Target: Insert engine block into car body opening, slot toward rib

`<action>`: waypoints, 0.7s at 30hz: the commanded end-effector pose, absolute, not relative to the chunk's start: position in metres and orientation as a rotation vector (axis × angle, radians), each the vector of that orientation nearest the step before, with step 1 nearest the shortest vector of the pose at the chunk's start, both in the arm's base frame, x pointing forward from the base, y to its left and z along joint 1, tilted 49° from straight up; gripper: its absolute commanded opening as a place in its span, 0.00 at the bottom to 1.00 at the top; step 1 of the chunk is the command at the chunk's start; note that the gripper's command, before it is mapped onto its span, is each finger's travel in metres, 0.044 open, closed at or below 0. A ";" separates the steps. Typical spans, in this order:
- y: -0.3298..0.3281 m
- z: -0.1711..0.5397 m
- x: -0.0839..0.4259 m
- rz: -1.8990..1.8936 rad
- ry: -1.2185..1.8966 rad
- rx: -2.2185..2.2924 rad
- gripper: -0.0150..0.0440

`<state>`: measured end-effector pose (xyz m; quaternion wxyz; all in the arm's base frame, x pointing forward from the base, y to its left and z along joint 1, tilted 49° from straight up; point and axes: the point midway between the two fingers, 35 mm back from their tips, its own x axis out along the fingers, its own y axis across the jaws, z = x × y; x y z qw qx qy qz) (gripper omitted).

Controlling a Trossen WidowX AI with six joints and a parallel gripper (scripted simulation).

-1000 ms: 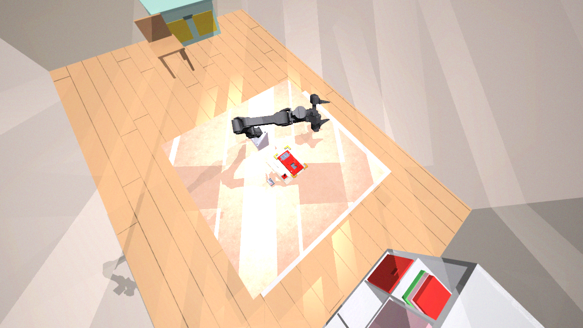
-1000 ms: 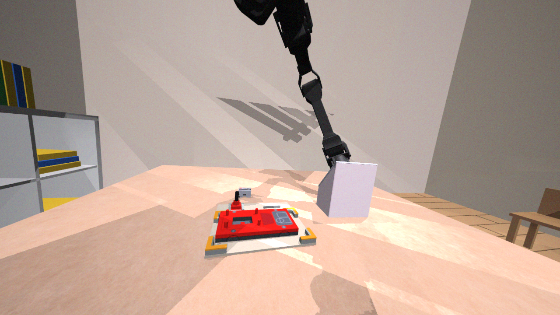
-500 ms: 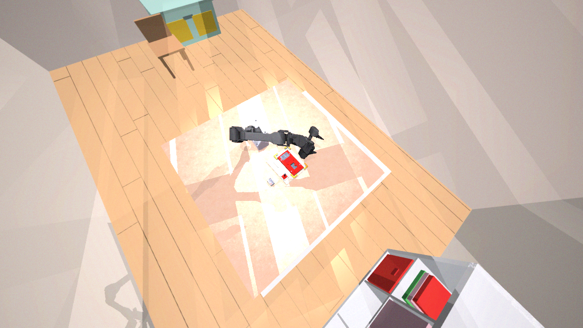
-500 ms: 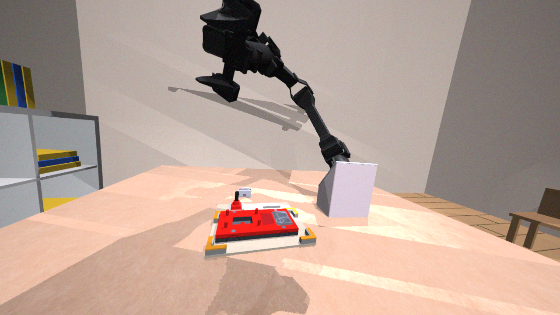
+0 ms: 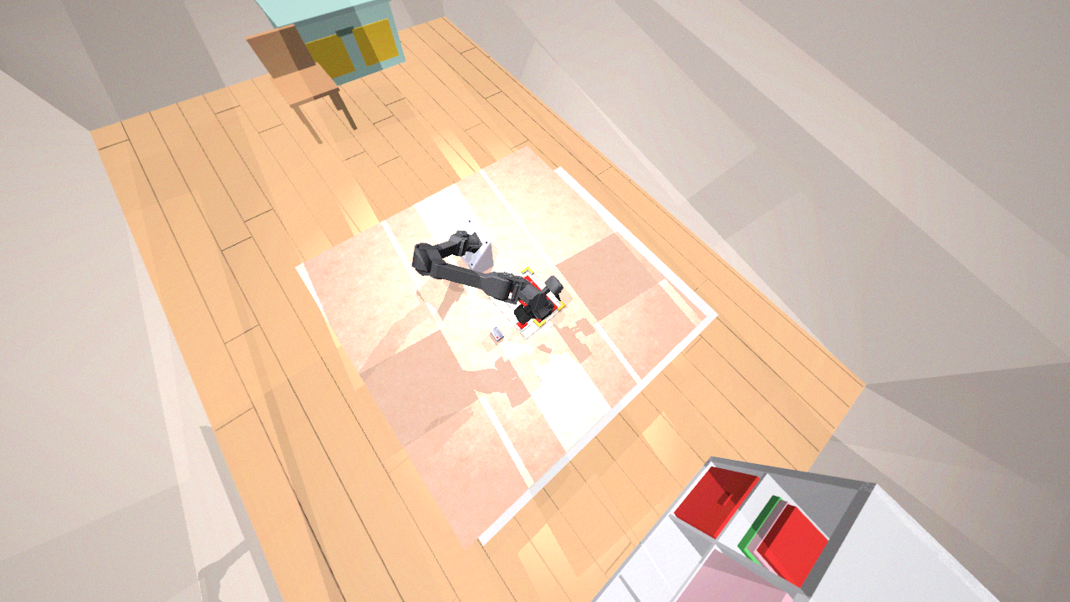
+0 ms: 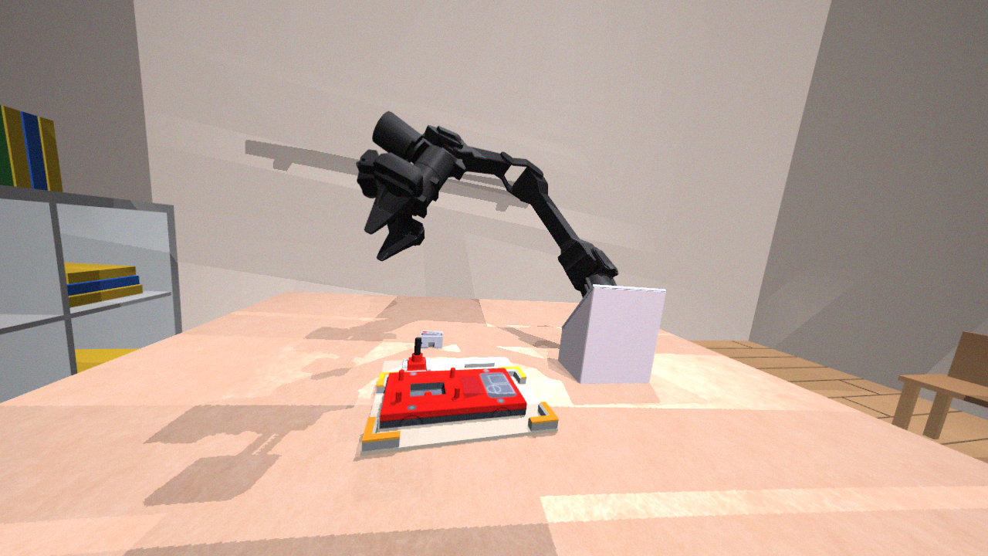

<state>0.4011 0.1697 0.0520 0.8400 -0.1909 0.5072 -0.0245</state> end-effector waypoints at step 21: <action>-0.044 0.094 0.354 -0.535 1.391 -0.786 1.00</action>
